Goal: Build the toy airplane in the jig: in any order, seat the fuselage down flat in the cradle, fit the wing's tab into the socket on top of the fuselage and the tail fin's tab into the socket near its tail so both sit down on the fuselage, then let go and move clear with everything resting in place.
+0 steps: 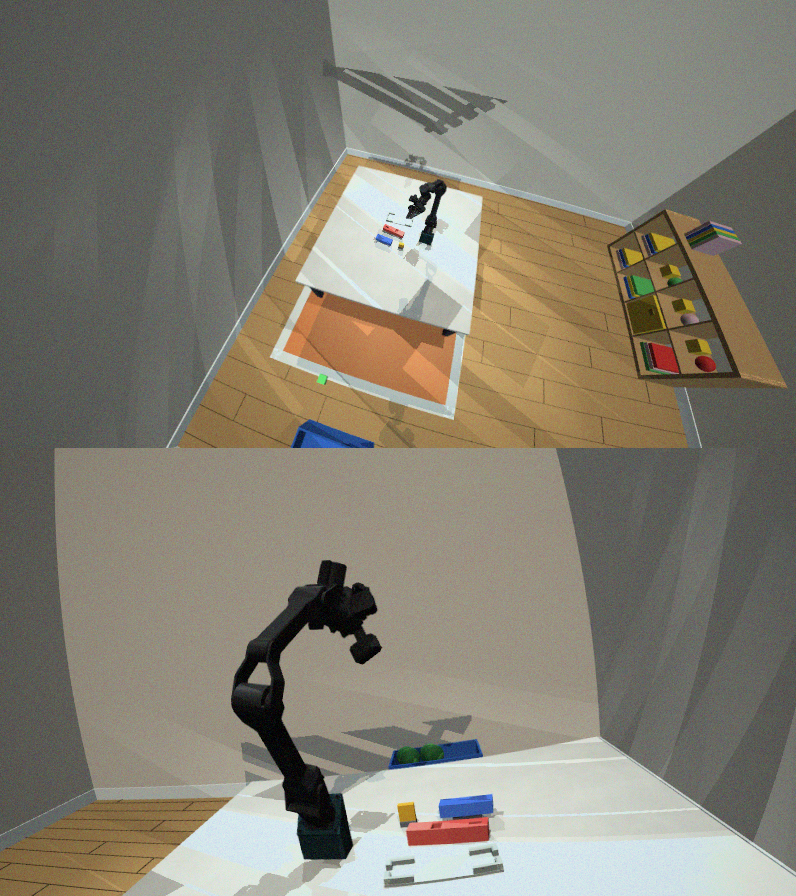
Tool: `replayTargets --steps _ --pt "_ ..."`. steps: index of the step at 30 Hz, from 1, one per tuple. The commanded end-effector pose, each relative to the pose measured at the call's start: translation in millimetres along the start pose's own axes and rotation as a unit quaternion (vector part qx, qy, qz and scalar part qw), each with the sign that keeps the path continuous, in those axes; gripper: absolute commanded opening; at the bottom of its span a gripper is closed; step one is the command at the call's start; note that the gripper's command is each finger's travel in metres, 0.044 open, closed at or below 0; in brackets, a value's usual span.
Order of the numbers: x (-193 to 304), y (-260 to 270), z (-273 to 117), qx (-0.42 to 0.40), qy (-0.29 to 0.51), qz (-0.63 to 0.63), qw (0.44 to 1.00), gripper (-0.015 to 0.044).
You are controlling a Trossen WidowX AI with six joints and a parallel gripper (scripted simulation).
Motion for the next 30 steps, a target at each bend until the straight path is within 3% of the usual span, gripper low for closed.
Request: replayTargets --steps 1,9,18,21,30 --pt "-6.5 -58.4 32.6 0.103 0.027 0.021 0.994 0.044" --pt "1.2 -182.8 70.3 0.293 0.112 0.066 0.947 0.044" --pt "46.8 -315.5 70.4 0.458 0.263 0.099 0.843 0.044" --pt "62.5 -342.8 64.6 0.485 0.307 0.104 0.812 0.044" --pt "78.9 -364.5 74.0 0.486 0.31 0.104 0.81 0.044"
Point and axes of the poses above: the point midway between the two fingers, 35 mm back from their tips, its own z axis out along the fingers, its own y axis across the jaws, x = y × z, the point moved 3 cm from there along -z, back along the fingers, and after that the axes turned 11 degrees about -z, right-handed, at the moved point
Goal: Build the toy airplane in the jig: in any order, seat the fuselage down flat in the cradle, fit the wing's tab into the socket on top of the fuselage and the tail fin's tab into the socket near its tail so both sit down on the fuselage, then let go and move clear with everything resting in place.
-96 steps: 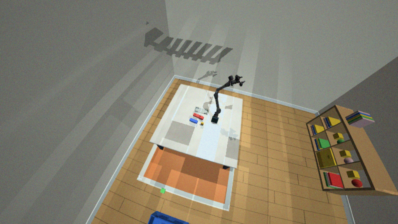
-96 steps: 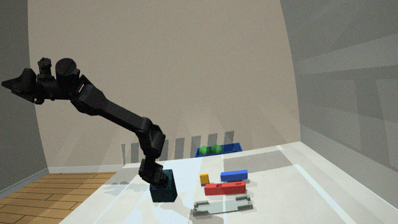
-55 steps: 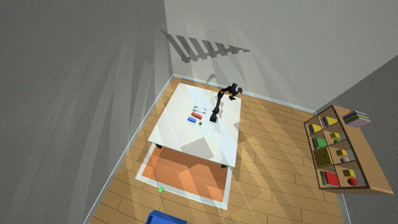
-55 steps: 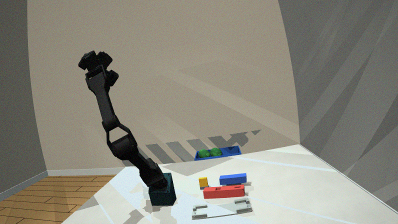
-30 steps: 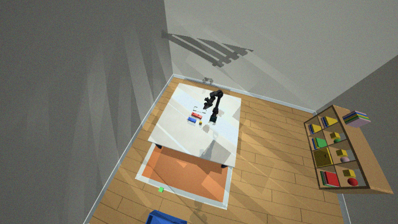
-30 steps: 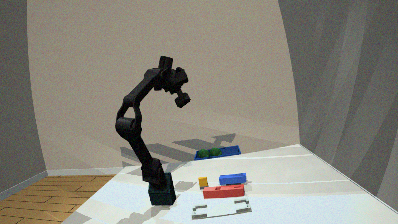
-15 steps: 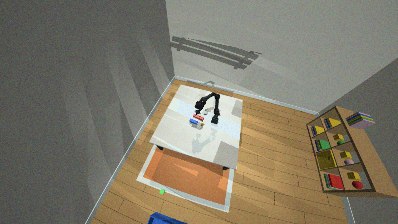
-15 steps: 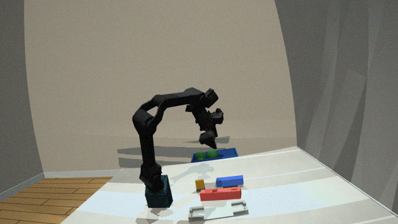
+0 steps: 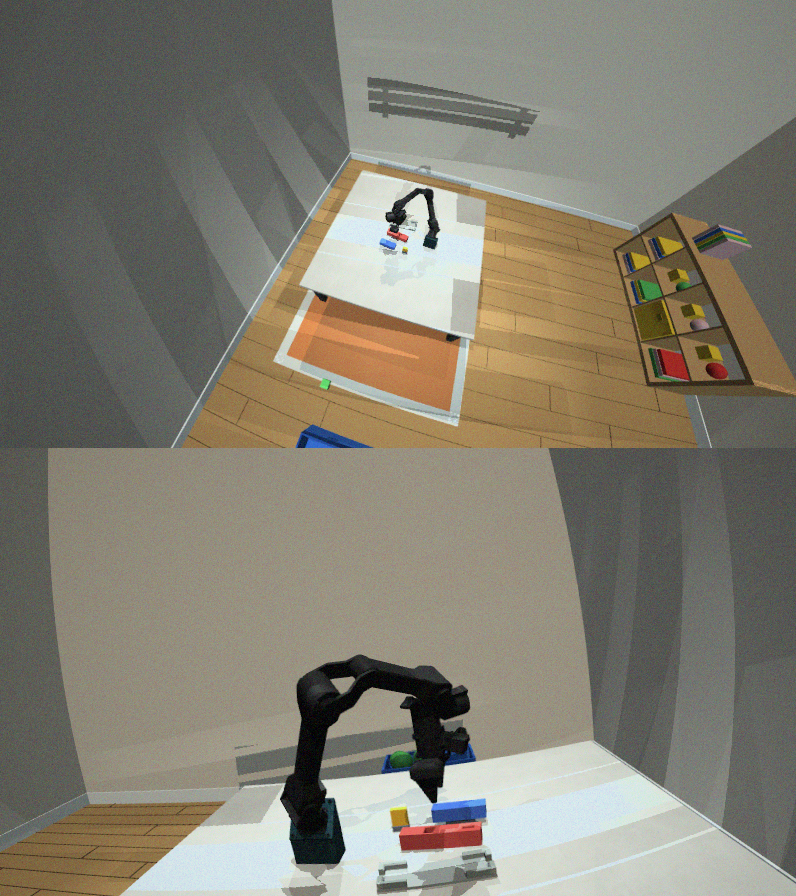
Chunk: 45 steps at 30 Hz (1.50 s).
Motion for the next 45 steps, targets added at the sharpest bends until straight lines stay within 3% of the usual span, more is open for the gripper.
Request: replayTargets --steps 1,45 --pt "1.9 -2.8 39.6 0.007 0.008 -0.004 1.0 0.044" --pt "4.3 -5.0 114.9 0.009 0.008 -0.004 1.0 0.044"
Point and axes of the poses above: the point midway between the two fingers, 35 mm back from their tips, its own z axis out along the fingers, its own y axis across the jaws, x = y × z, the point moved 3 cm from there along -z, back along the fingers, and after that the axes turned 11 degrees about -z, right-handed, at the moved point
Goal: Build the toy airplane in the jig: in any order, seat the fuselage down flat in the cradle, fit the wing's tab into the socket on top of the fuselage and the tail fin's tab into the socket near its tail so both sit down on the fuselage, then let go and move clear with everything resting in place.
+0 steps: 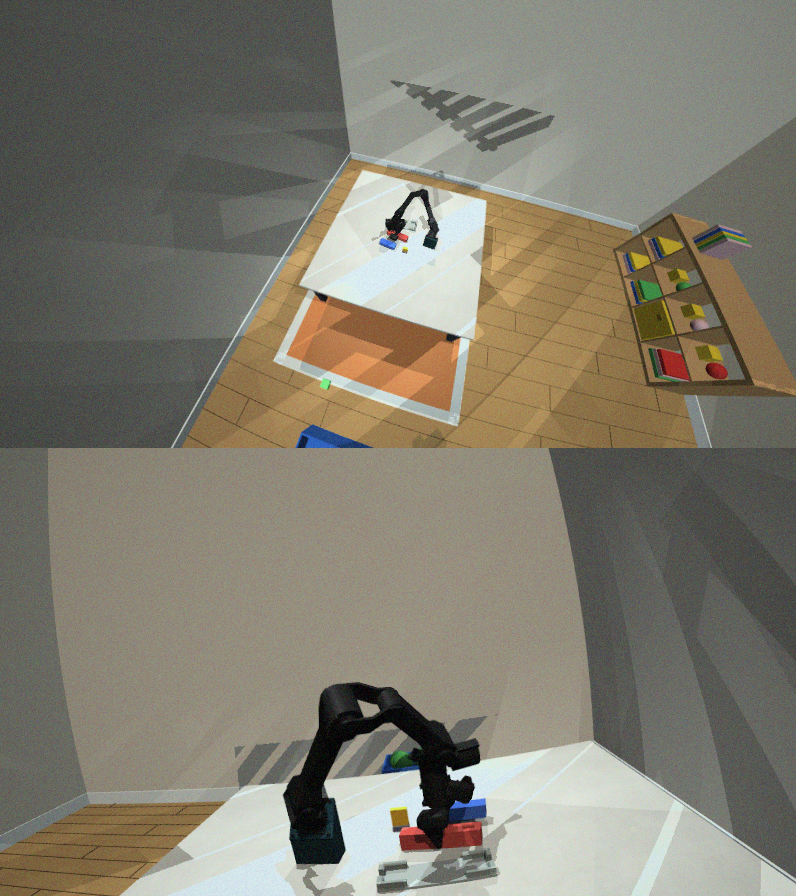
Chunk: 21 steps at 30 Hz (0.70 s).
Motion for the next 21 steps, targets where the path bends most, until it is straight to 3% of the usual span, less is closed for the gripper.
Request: replayTargets --steps 1,2,12,18,21 --pt "1.4 -0.3 6.4 0.002 0.001 -0.004 1.0 0.044" --pt "1.4 -0.4 6.6 0.002 0.001 -0.004 1.0 0.044" --pt "1.4 -0.4 6.6 0.002 0.001 -0.004 1.0 0.0177" --pt "1.4 -0.4 6.6 0.002 0.001 -0.004 1.0 0.0138" --pt "0.9 -0.1 4.8 0.002 0.001 -0.004 1.0 0.0059"
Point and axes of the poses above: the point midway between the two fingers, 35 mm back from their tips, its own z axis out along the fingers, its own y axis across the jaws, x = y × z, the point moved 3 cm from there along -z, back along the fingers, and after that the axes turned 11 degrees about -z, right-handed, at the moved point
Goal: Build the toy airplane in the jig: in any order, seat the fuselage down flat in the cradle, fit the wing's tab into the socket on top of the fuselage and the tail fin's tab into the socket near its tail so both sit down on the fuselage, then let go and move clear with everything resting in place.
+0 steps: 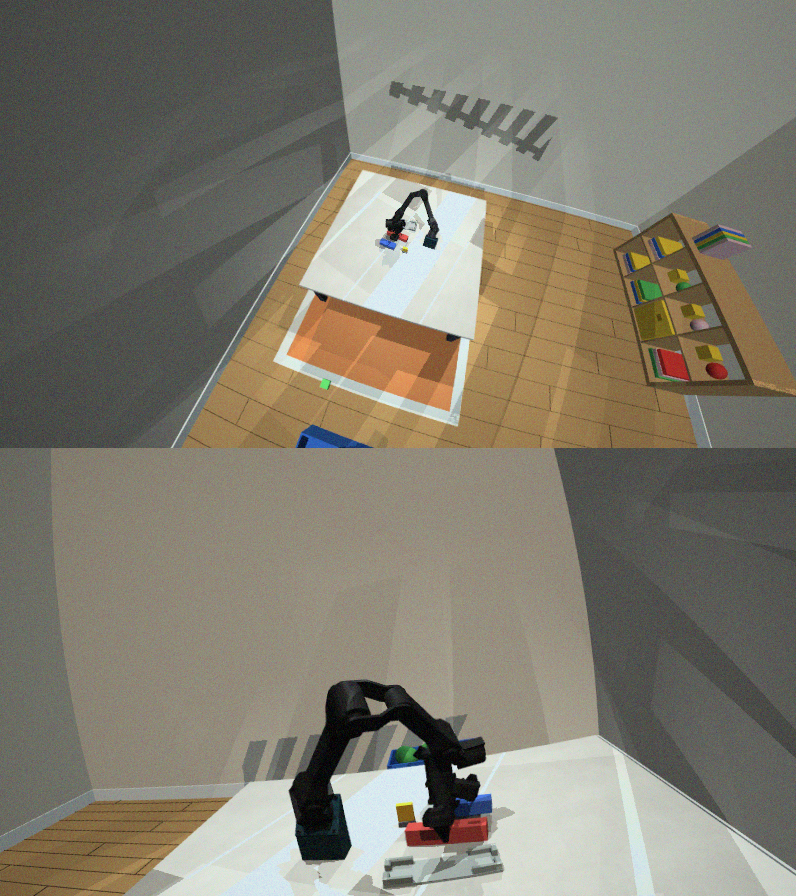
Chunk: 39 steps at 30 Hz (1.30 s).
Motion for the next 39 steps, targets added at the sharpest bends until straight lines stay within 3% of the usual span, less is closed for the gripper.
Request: replayTargets --steps 1,3,39 --pt "-1.2 0.3 -3.8 0.001 -0.001 -0.003 1.0 0.0033" --pt "-2.5 0.8 -9.4 0.0 -0.001 -0.003 1.0 0.0" --pt "-2.6 1.7 -119.1 -0.002 -0.001 -0.003 1.0 0.0"
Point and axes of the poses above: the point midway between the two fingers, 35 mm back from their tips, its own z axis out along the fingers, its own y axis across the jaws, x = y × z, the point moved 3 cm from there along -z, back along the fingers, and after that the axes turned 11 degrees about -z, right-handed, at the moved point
